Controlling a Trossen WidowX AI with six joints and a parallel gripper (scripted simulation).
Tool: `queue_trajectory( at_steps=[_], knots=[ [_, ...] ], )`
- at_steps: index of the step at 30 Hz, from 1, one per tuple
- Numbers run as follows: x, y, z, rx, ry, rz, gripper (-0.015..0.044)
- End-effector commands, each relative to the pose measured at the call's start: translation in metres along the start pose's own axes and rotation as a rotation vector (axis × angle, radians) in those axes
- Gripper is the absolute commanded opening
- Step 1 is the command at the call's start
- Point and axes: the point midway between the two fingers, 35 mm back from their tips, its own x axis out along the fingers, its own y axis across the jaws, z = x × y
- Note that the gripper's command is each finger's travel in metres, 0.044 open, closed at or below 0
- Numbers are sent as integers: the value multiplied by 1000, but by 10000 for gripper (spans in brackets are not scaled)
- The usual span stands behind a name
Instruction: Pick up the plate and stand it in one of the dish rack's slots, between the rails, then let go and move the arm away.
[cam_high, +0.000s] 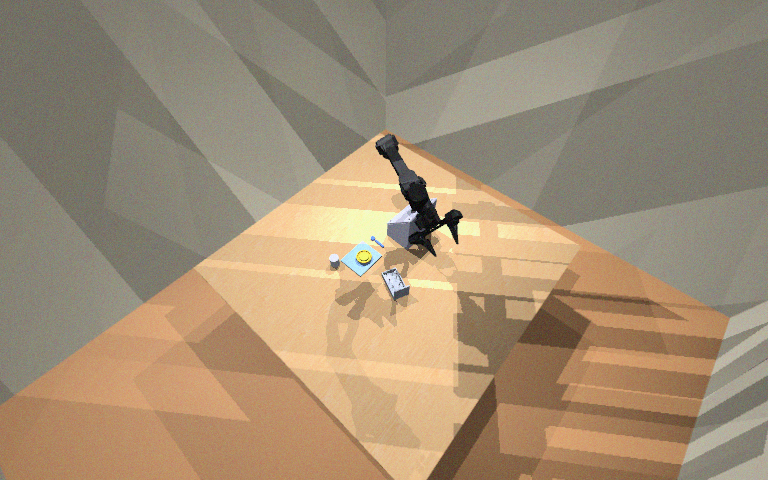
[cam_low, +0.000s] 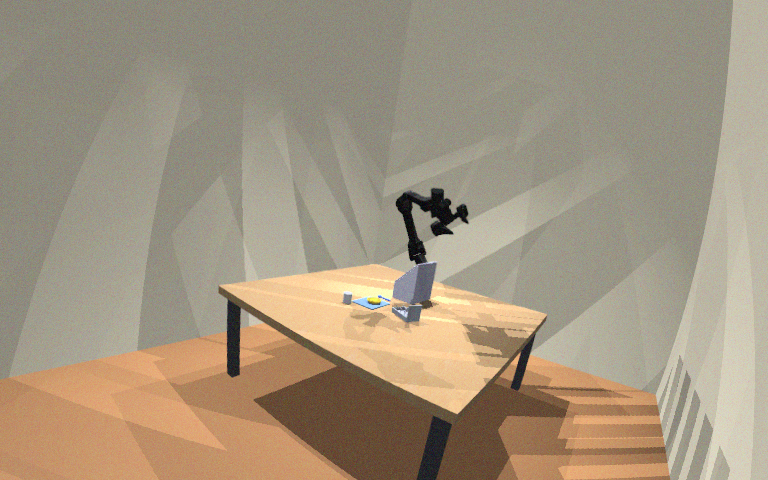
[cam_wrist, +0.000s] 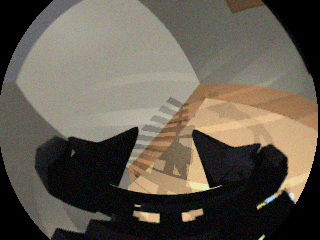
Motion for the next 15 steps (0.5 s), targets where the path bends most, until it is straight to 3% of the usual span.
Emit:
queue_trajectory(
  at_steps=[1,15],
  knots=[
    [-4,-66,-5,38,27,-151,400],
    [-52,-252,-56,178,193,-583,400]
  ],
)
